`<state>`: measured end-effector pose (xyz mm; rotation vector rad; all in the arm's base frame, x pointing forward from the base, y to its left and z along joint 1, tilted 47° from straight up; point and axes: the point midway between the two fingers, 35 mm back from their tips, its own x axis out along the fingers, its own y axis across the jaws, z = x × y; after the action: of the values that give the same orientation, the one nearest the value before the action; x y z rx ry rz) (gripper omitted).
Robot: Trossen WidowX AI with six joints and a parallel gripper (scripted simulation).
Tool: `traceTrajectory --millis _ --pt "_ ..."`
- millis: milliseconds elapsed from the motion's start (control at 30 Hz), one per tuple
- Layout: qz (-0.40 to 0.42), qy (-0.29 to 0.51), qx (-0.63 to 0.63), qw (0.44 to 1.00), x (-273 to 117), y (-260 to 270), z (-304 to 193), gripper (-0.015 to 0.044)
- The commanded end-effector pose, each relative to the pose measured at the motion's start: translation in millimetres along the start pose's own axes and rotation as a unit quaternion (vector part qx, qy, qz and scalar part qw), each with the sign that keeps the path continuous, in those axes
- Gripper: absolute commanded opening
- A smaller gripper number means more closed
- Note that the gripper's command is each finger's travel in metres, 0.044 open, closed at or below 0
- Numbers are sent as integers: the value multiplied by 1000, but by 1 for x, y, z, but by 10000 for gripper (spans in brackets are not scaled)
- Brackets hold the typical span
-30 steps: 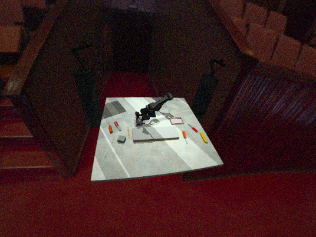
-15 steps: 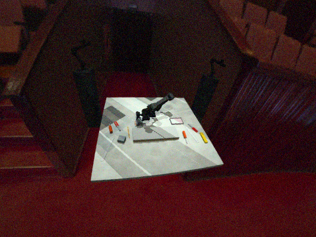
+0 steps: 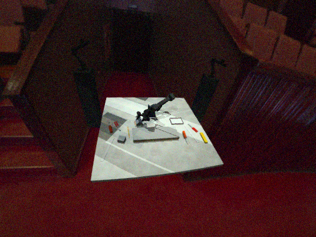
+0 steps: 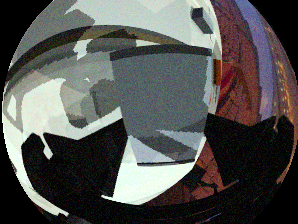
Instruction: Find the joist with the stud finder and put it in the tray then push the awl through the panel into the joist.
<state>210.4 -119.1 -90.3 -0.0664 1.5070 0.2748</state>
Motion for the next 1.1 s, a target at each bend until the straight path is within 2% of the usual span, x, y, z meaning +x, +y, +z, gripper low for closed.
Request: traceTrajectory --millis 0,833,1067 --pt "-15 3 2 1000 0 0 -1 0" --pt "-96 -4 11 995 -1 5 0 0" --pt "-94 -5 11 995 4 9 1 0"
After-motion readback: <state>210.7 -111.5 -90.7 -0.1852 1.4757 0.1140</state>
